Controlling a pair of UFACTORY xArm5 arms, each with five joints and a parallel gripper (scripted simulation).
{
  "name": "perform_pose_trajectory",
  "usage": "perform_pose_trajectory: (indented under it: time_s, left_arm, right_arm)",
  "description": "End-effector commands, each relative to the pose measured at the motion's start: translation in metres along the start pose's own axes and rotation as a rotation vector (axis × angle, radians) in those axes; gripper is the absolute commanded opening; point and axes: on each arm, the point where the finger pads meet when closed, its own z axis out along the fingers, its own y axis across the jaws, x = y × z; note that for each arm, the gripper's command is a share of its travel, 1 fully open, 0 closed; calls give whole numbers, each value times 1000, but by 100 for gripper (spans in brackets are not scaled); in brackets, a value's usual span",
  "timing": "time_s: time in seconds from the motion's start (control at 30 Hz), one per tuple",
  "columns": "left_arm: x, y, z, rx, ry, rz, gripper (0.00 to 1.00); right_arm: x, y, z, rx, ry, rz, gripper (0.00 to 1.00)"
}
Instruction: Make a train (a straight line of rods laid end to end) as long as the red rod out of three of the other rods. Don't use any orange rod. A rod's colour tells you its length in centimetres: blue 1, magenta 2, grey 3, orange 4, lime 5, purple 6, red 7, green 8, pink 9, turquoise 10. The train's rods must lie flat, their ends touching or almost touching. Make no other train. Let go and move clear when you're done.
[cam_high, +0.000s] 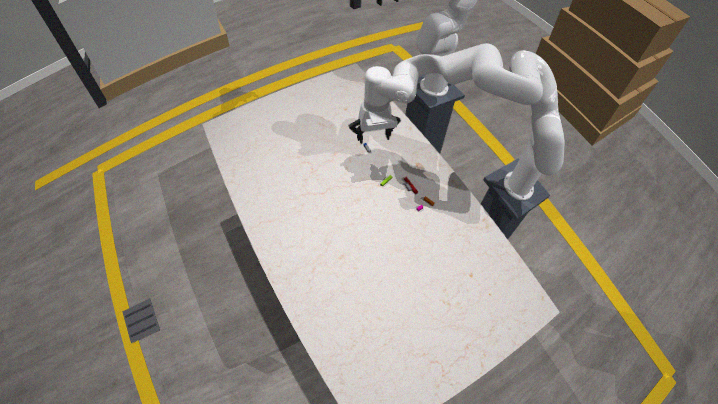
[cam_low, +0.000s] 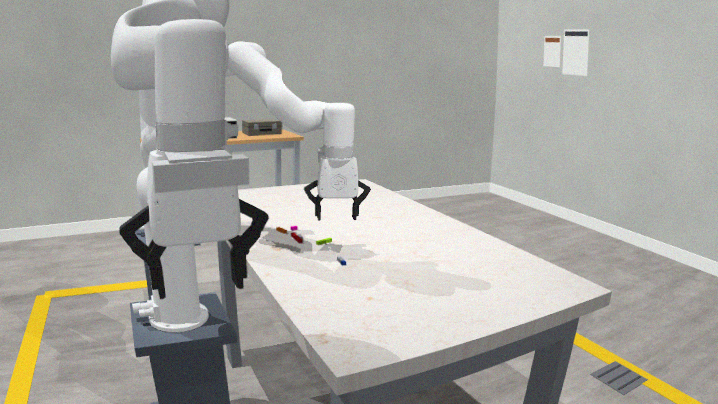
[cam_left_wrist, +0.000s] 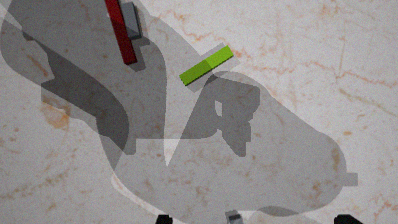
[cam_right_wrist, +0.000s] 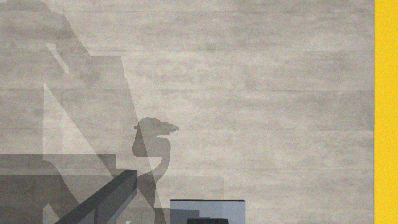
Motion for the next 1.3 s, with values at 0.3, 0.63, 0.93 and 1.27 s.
perform_pose_trajectory:
  time_s: [0.3, 0.63, 0.93, 1.27]
  left_arm:
    - [44, -12, 3, -12, -2, 373, 100]
    - [76, -25, 8, -12, -1, 641, 100]
    - [100, -38, 13, -12, 1, 861, 100]
    - [127, -55, 18, -12, 3, 1115, 100]
  right_arm:
    - [1, 0, -1, 0, 4, 0, 100]
    - [1, 0, -1, 0, 4, 0, 100]
    - [1, 0, -1, 0, 4, 0, 100]
    - [1, 0, -1, 0, 4, 0, 100]
